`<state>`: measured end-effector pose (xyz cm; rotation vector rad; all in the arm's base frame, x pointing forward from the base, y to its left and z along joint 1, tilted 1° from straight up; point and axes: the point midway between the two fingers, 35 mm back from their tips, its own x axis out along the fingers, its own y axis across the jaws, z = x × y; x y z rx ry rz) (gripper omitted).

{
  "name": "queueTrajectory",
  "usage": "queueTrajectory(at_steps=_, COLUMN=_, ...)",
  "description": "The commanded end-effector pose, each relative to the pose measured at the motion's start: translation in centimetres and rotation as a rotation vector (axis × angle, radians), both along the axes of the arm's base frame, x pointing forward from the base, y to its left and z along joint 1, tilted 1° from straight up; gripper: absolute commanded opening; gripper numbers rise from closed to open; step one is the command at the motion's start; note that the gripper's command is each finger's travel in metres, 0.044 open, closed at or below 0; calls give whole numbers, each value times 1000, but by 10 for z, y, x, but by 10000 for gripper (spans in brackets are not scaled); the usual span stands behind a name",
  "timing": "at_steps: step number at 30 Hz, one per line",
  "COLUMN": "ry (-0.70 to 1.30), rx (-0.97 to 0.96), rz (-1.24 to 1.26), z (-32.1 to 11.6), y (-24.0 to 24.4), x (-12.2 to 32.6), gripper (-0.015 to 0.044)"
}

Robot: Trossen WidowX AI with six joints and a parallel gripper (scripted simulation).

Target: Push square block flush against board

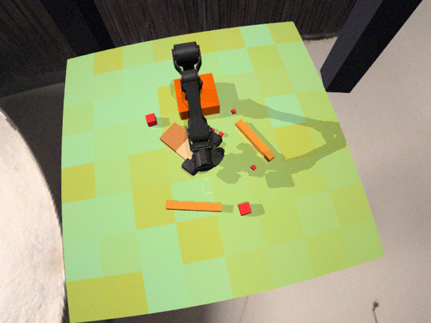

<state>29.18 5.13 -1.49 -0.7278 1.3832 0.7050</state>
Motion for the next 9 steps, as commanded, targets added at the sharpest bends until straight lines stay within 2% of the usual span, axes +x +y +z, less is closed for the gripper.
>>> queueTrajectory(at_steps=1, ry=28, rx=-15, rz=0, z=-6, y=-1, x=-5, gripper=0)
queueTrajectory(at_steps=9, ry=27, rx=-14, rz=0, z=-5, y=8, x=4, gripper=0)
